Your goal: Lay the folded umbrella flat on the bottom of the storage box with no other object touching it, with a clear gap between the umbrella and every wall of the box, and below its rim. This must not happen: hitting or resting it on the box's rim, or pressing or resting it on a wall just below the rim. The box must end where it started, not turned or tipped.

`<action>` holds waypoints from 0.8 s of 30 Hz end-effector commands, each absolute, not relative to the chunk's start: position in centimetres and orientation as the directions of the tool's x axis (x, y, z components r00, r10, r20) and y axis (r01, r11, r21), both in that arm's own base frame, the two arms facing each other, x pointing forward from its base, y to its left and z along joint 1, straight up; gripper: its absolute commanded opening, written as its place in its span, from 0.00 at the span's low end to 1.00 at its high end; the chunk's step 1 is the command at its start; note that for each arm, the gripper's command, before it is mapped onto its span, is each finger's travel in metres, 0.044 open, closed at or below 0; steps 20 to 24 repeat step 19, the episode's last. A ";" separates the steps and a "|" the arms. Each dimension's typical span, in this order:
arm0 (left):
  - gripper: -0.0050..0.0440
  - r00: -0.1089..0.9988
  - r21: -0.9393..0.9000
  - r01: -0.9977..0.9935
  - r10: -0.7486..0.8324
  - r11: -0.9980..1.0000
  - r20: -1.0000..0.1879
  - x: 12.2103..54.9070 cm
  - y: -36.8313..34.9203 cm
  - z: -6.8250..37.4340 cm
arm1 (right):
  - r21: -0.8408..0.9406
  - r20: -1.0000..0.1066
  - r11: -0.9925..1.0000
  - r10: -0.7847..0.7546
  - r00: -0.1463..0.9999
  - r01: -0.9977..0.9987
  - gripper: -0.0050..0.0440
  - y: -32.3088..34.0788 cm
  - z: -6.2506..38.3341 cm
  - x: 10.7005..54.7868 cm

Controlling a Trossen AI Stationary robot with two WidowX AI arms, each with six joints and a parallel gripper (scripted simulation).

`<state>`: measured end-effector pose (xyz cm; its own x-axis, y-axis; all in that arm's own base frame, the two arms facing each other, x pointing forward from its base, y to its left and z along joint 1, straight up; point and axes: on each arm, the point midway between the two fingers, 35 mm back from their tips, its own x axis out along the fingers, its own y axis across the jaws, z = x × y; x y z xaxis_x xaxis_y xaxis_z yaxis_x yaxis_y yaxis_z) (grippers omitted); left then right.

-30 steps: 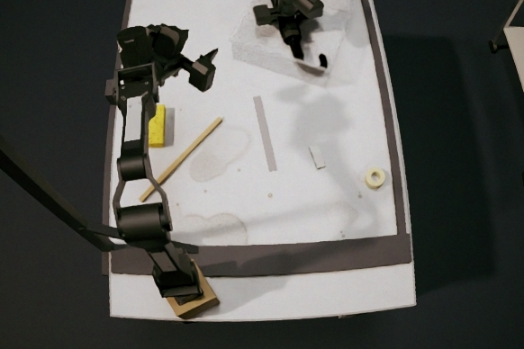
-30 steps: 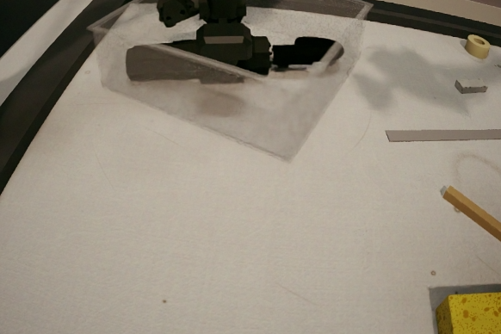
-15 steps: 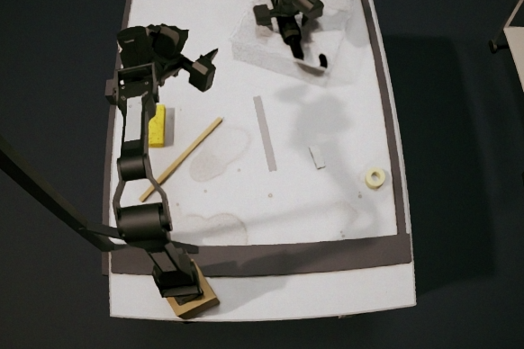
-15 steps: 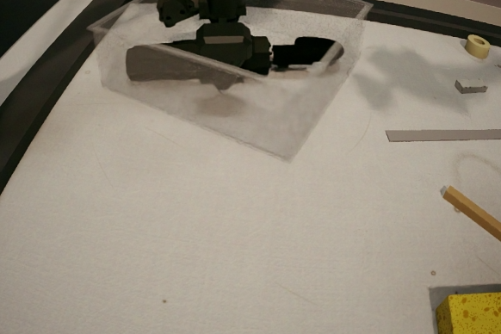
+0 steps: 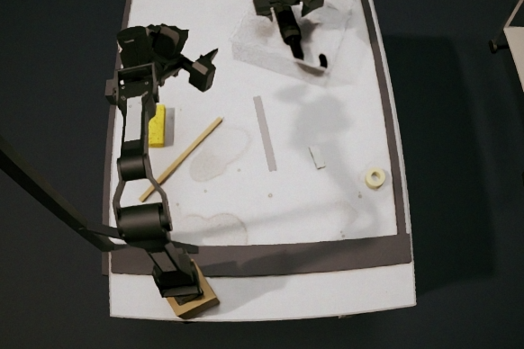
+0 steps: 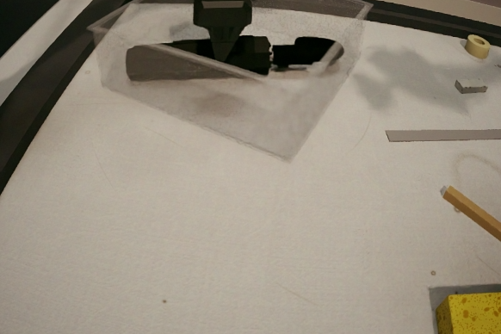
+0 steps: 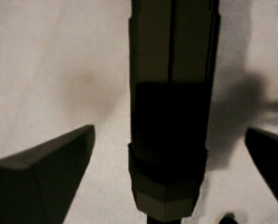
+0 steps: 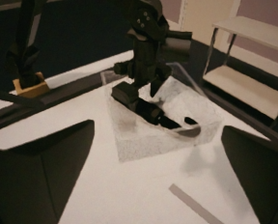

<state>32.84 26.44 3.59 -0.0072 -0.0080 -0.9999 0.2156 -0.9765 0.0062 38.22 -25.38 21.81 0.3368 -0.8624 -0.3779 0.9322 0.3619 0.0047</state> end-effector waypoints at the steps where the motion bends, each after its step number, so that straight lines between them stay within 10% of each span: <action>1: 0.96 0.045 -0.023 0.218 0.034 -0.976 -0.998 33.4 27.0 9.9 | 0.025 -0.362 0.363 -0.865 0.346 0.932 0.92 -25.3 22.9 38.2; 24: 0.96 0.022 -0.010 0.218 0.015 -0.976 -1.000 33.3 26.9 13.2 | 0.025 -0.362 0.363 -0.865 0.346 0.932 0.92 -25.3 22.9 38.2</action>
